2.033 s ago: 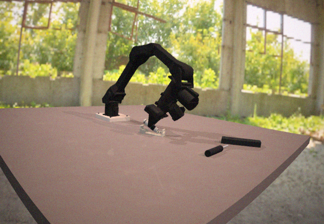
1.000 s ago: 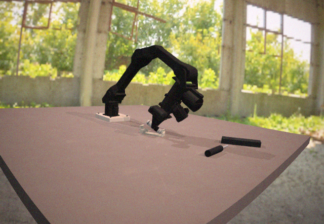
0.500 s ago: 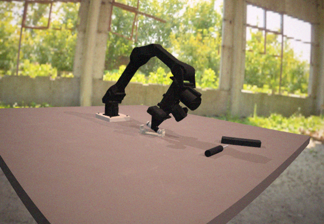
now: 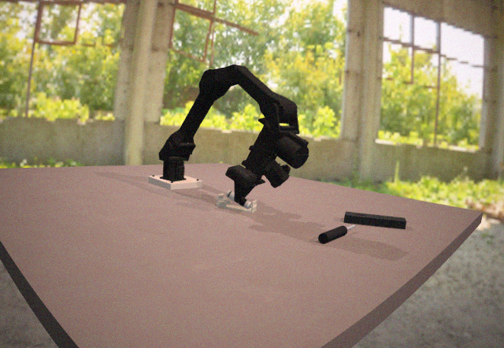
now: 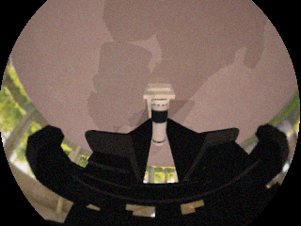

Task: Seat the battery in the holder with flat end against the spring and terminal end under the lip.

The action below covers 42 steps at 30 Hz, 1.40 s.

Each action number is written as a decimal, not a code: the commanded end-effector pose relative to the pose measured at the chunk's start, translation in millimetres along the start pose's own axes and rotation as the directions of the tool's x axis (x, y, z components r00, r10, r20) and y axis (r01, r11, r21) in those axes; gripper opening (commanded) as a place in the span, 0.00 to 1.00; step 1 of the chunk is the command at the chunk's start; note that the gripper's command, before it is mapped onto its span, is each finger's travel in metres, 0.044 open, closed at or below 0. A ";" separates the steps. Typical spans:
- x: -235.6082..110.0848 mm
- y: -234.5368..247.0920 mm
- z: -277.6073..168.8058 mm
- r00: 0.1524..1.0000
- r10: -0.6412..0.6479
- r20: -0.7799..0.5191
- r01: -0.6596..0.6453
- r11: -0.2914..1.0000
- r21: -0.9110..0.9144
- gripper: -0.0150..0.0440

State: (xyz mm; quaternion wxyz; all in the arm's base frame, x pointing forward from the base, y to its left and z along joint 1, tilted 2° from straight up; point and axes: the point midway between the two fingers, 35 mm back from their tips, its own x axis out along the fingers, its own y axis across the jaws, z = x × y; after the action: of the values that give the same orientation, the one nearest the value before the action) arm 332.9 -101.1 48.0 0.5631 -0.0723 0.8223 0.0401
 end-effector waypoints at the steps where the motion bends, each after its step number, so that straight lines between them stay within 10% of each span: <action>1: 0.2 0.0 2.9 0.999 0.004 0.034 -0.004 1.000 -0.001 0.36; 42: 8.3 -0.4 -2.6 0.975 0.011 0.223 -0.009 1.000 -0.010 0.36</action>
State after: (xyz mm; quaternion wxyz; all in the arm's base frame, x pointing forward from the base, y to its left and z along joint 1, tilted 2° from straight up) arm 325.8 -103.5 41.6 0.6412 -0.0667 0.7628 0.0509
